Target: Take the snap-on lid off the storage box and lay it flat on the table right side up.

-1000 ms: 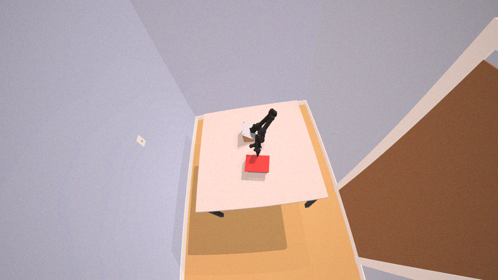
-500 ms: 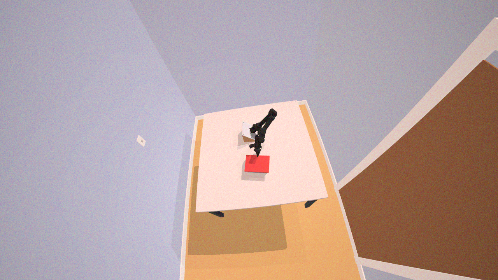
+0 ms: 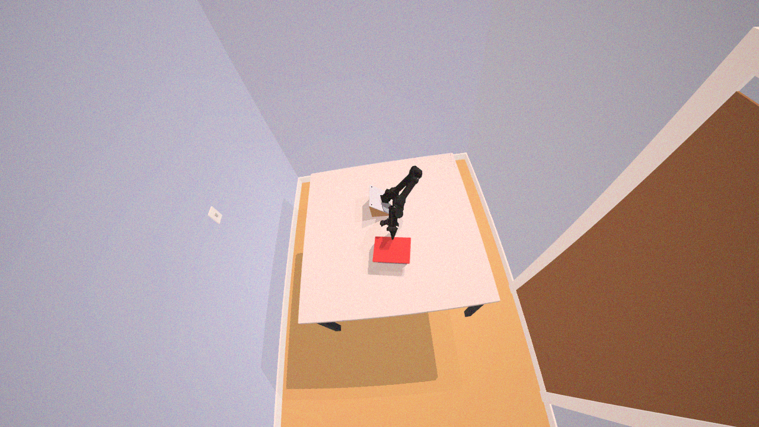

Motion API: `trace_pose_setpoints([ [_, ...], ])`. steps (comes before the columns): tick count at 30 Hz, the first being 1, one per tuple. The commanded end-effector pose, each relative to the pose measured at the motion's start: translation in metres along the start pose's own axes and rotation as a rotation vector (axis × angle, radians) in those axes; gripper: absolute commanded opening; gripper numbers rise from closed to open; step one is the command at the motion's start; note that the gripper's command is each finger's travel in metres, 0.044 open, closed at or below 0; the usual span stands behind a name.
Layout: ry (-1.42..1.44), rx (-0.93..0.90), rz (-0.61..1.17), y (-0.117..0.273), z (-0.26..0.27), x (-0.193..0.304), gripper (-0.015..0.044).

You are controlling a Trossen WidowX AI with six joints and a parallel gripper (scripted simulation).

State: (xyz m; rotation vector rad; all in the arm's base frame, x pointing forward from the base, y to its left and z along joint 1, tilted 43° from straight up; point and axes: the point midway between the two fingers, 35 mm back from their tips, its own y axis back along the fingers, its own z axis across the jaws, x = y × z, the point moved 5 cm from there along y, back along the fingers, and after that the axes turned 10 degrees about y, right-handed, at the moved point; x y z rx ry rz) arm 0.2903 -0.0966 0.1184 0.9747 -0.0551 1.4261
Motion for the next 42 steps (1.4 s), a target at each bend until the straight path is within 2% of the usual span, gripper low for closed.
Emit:
trace_pose_setpoints([
  [1, -0.001, -0.002, -0.001, 0.000, 0.001, 0.000, 0.0000],
  [23, -0.001, -0.002, -0.001, -0.002, 0.002, 0.000, 0.0000],
  [42, -0.001, -0.001, 0.001, 0.012, 0.021, -0.004, 0.0000],
])
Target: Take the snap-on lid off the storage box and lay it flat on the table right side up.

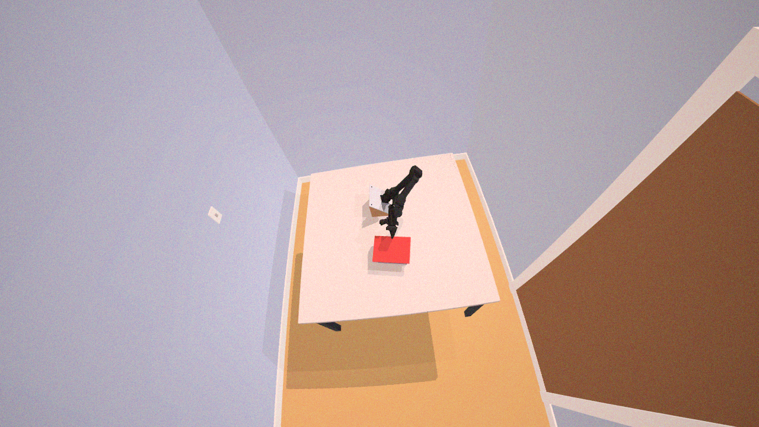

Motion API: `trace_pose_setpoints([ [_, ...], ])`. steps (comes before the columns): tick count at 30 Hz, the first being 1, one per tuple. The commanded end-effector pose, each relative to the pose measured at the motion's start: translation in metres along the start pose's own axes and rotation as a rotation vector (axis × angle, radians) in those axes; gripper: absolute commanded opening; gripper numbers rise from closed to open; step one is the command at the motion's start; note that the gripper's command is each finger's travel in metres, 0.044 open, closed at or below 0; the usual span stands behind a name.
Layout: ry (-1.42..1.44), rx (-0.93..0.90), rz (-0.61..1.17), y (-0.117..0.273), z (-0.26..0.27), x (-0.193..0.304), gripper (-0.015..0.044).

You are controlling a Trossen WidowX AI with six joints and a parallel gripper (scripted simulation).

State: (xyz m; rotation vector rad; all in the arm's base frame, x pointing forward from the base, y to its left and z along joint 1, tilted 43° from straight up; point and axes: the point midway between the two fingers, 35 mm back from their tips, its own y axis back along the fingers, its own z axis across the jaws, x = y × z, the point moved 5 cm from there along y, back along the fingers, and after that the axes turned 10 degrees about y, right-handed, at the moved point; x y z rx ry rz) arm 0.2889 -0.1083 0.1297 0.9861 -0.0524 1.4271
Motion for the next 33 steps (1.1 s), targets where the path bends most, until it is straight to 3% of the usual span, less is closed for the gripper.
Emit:
trace_pose_setpoints([
  [1, 0.004, -0.011, -0.001, 0.004, 0.009, -0.001, 0.0000],
  [33, 0.005, -0.011, -0.002, 0.018, 0.051, -0.008, 0.0000],
])
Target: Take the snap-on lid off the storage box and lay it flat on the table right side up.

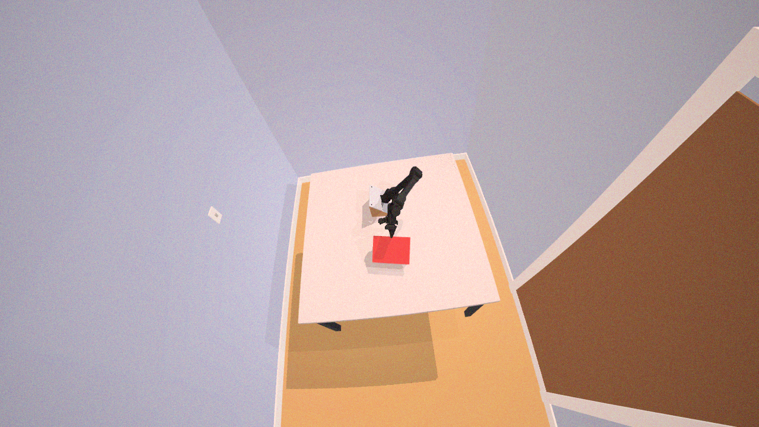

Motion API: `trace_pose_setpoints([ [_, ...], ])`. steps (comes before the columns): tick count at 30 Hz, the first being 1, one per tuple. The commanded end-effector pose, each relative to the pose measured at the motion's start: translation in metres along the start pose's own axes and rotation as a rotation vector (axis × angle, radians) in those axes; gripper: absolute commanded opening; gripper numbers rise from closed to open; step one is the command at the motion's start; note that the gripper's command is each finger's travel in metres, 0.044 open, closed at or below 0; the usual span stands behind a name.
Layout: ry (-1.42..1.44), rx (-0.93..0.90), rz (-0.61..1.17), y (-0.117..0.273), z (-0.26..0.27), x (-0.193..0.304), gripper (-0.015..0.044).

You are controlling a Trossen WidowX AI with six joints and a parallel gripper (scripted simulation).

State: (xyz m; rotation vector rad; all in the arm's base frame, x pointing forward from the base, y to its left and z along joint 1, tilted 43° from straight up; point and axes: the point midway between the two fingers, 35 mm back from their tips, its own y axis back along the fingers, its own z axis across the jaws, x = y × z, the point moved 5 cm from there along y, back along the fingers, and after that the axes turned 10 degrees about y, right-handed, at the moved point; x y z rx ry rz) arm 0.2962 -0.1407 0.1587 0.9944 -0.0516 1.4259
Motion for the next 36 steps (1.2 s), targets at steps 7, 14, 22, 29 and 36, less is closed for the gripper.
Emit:
trace_pose_setpoints([
  [7, 0.010, -0.017, -0.002, 0.006, 0.020, -0.002, 0.0000],
  [14, 0.010, -0.016, -0.002, 0.012, 0.026, -0.003, 0.0000],
  [22, 0.010, -0.016, -0.003, 0.019, 0.034, -0.005, 0.0000],
  [29, 0.010, -0.016, -0.003, 0.025, 0.041, -0.006, 0.0000],
  [36, 0.011, -0.016, -0.003, 0.031, 0.048, -0.007, 0.0000],
])
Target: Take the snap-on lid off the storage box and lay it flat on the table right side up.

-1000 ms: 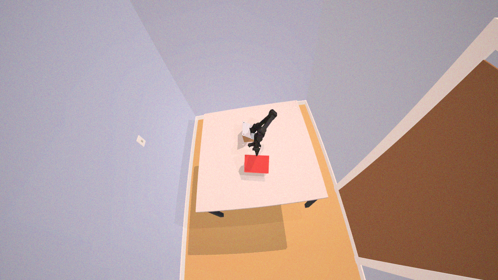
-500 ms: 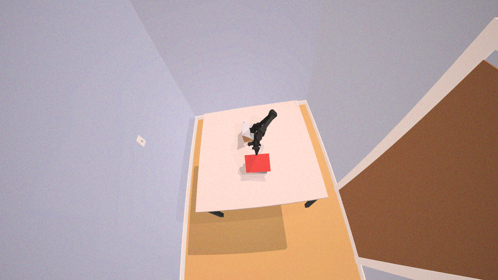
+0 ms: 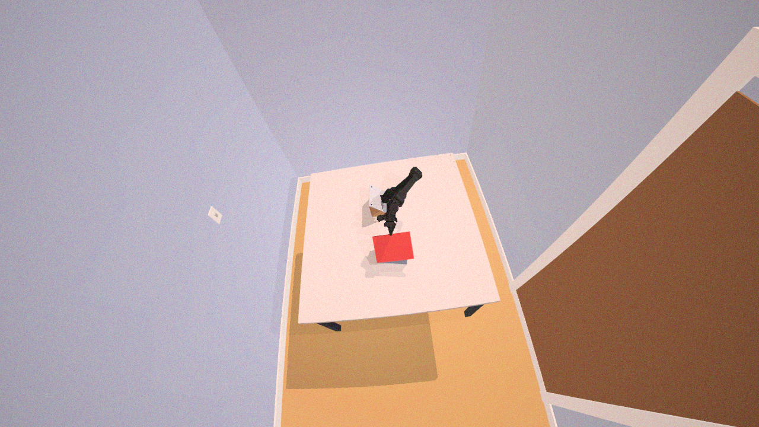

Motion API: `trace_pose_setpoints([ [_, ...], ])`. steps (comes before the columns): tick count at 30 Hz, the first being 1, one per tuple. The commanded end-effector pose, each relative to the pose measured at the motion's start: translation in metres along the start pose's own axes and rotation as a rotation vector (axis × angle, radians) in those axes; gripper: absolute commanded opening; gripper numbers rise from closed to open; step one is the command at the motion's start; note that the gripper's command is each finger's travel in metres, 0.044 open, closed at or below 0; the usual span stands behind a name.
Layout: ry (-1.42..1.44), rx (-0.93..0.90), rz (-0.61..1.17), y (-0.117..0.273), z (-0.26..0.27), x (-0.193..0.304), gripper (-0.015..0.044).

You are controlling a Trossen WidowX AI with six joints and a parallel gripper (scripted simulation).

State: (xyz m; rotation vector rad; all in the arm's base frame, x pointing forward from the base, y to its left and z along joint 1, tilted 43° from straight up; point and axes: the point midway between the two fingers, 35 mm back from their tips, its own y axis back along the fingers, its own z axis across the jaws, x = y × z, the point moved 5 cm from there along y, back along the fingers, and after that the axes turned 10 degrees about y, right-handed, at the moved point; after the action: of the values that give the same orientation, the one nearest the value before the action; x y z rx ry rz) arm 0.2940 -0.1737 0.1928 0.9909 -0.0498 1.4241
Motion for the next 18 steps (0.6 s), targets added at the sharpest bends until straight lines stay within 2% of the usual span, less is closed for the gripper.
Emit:
trace_pose_setpoints([
  [1, 0.008, -0.014, 0.000, 0.006, 0.009, -0.001, 0.0000],
  [18, 0.008, -0.013, -0.001, 0.021, 0.026, -0.004, 0.0000],
])
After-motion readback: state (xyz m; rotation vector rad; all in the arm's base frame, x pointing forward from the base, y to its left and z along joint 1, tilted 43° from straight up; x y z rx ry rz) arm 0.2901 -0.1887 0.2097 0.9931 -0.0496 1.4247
